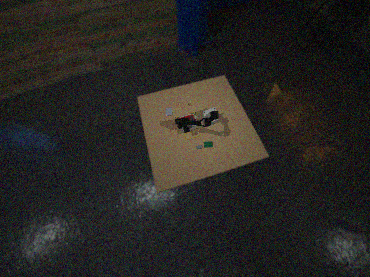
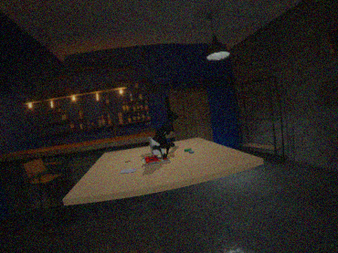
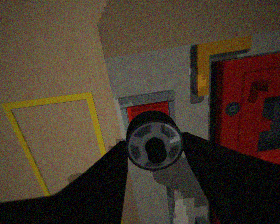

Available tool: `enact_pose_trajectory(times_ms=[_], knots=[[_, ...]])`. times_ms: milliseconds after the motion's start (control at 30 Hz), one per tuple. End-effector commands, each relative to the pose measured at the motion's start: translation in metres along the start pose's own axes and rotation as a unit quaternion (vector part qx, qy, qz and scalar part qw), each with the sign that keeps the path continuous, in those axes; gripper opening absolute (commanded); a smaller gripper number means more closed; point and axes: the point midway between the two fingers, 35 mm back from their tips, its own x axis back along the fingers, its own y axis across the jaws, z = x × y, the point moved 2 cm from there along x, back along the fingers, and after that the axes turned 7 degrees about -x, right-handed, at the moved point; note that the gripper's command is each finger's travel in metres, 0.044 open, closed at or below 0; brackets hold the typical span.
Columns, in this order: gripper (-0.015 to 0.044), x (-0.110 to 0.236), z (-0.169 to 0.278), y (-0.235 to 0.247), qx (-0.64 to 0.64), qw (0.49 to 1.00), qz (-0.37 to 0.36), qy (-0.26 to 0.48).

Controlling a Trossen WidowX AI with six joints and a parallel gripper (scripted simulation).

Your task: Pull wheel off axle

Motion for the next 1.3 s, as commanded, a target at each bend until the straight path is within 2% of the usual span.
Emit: enact_pose_trajectory(times_ms=[0,1267], knots=[[0.0,0.012,0.0,-0.003,-0.007,1.0,-0.002,-0.008],[0.0,0.025,0.0,-0.003,-0.007,1.0,-0.002,-0.01]])
